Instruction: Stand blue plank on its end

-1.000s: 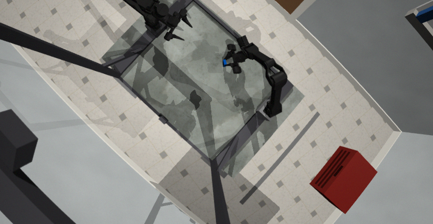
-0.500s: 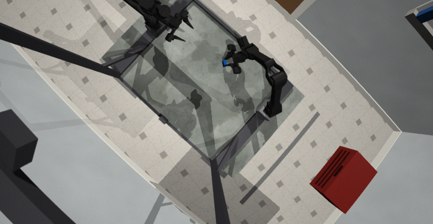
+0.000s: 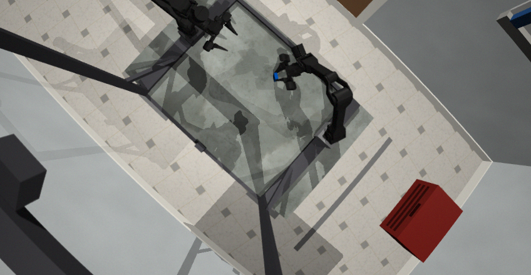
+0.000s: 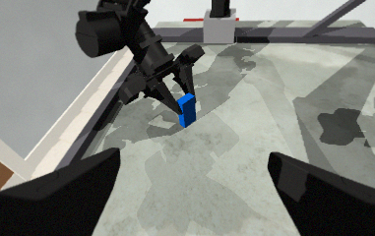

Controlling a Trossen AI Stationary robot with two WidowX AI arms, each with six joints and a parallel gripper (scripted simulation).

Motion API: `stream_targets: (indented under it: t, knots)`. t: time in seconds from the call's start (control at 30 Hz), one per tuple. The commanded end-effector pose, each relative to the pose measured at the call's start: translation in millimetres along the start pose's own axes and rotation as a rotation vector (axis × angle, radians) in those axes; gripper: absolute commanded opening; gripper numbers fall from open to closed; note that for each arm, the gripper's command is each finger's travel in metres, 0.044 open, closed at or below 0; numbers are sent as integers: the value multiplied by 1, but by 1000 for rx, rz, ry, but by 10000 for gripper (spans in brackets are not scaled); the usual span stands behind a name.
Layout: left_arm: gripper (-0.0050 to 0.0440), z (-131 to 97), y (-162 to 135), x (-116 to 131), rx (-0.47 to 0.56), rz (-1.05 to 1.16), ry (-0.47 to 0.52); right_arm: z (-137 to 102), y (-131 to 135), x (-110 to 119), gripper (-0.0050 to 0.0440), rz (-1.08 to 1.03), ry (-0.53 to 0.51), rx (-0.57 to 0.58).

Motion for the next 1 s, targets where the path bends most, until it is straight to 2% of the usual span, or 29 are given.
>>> stream_targets:
  t: [0.0, 0.03, 0.13, 0.23, 0.43, 0.53, 0.6, 0.7, 0.97]
  knots:
    - [400, -3, 2, -6, -10, 1, -27, -8, 4, 11, 207, -37, 22, -23]
    - [400, -3, 2, -6, -10, 1, -27, -8, 4, 11, 207, -37, 22, -23]
    - [400, -3, 2, -6, -10, 1, -27, -22, 6, 17, 267, -55, 31, -39]
    - [400, -3, 2, -6, -10, 1, -27, -40, 6, 16, 267, -56, 30, -40]
    - [400, -4, 11, -23, -69, -16, -79, -87, 4, 15, 267, -57, 25, -42]
    - [400, -4, 13, -30, -74, -8, -103, -95, 3, 24, 267, -126, -34, -32]
    - [400, -4, 13, -30, -74, -8, -103, -95, 3, 24, 267, -126, -34, -32]
    - [400, -5, 13, -38, -61, 0, -131, -95, -1, 46, 267, -305, -173, -4]
    - [400, -9, 11, -52, -17, 21, -163, -78, -15, 86, 267, -638, -433, 50]
Point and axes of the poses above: on each arm, the point midway between the two fingers, 35 mm back from their tips, its own z axis out along the fingers, its own y axis across the jaws, x = y × z, the point moved 8 cm from there along -z, back along the fingers, and after that the axes turned 5 degrees about z, right-handed, at the moved point
